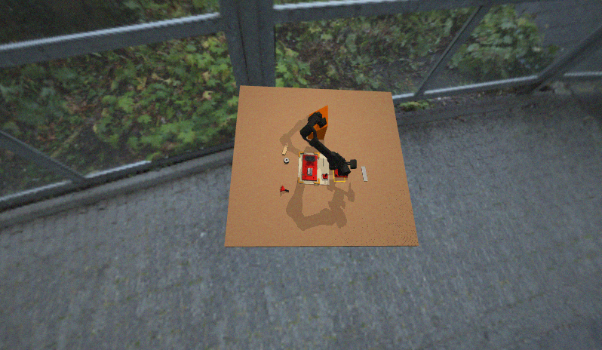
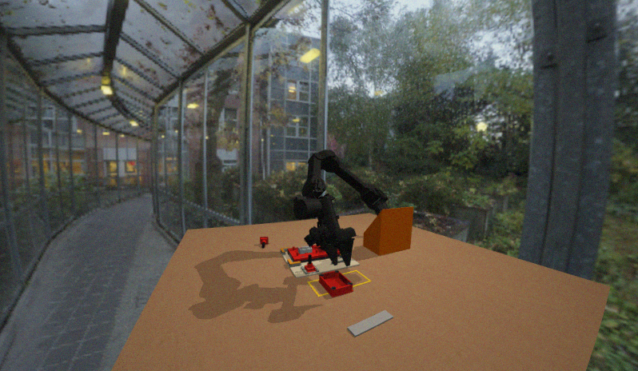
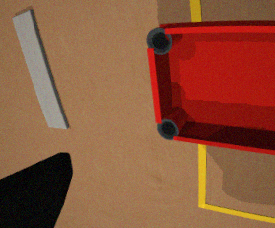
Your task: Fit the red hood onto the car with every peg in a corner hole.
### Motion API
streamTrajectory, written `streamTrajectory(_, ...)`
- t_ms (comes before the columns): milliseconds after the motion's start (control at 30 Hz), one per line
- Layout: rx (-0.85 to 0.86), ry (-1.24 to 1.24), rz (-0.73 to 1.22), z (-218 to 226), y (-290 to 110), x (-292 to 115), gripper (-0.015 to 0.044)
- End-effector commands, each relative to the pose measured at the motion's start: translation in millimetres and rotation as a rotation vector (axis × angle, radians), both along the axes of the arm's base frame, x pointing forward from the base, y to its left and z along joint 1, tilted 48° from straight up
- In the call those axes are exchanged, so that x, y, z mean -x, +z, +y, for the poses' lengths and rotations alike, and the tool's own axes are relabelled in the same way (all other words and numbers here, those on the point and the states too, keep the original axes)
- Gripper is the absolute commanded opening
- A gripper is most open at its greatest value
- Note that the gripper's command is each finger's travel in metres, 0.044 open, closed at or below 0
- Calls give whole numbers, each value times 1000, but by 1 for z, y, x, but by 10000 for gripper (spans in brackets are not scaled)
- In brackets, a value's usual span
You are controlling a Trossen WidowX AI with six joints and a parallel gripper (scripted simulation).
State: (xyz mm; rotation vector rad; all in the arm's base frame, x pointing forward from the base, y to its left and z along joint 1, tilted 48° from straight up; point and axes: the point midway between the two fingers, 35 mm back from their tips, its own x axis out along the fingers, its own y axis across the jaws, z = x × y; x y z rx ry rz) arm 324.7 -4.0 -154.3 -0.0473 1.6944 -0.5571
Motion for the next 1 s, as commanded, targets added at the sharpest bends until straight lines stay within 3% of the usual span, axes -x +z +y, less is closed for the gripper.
streamTrajectory(0,-309,574,103,-6,3,4,440)
streamTrajectory(233,-483,1086,89,-8,8,3,440)
streamTrajectory(533,-547,1646,27,-11,16,2,440)
streamTrajectory(967,-547,1676,23,-12,16,1,440)
